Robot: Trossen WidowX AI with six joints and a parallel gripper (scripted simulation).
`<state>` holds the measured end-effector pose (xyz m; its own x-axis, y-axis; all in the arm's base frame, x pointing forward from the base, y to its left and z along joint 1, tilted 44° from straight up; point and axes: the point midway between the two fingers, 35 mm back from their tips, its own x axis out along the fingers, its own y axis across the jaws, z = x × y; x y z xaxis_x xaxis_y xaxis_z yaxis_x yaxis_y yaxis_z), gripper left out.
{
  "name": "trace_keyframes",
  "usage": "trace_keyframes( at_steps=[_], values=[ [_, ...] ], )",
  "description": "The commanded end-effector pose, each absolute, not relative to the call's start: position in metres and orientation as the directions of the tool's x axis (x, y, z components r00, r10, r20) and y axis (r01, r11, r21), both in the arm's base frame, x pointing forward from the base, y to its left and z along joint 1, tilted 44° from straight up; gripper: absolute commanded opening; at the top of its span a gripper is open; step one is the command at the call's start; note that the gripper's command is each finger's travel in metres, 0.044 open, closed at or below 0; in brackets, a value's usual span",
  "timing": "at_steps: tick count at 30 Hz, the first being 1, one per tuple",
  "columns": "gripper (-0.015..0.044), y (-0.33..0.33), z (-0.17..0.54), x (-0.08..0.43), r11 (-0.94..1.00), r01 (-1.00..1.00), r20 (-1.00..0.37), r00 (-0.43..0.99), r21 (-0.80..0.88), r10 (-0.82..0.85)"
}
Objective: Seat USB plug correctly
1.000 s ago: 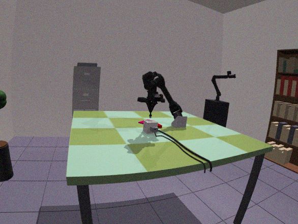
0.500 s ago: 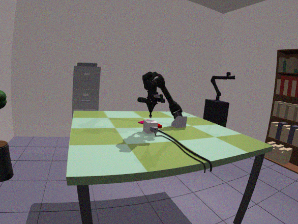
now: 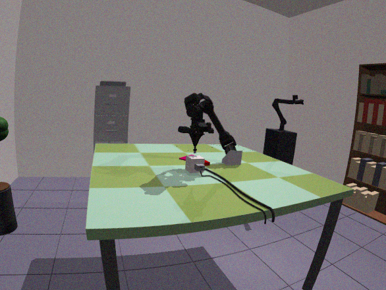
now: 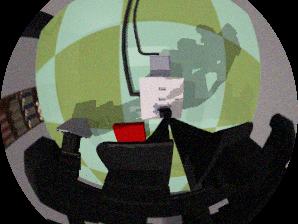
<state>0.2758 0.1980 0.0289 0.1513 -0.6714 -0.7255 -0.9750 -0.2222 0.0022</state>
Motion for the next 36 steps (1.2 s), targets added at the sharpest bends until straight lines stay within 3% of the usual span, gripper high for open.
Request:
trace_keyframes(
  at_steps=[1,36],
  values=[
    [0.0000,0.1971,0.0289,0.2766,-0.219,-0.976,-0.722,0.156,-0.006,-0.674],
    [0.0000,0.1925,0.0274,0.2769,-0.200,-0.979,-0.715,0.157,-0.024,-0.682]
  ],
)
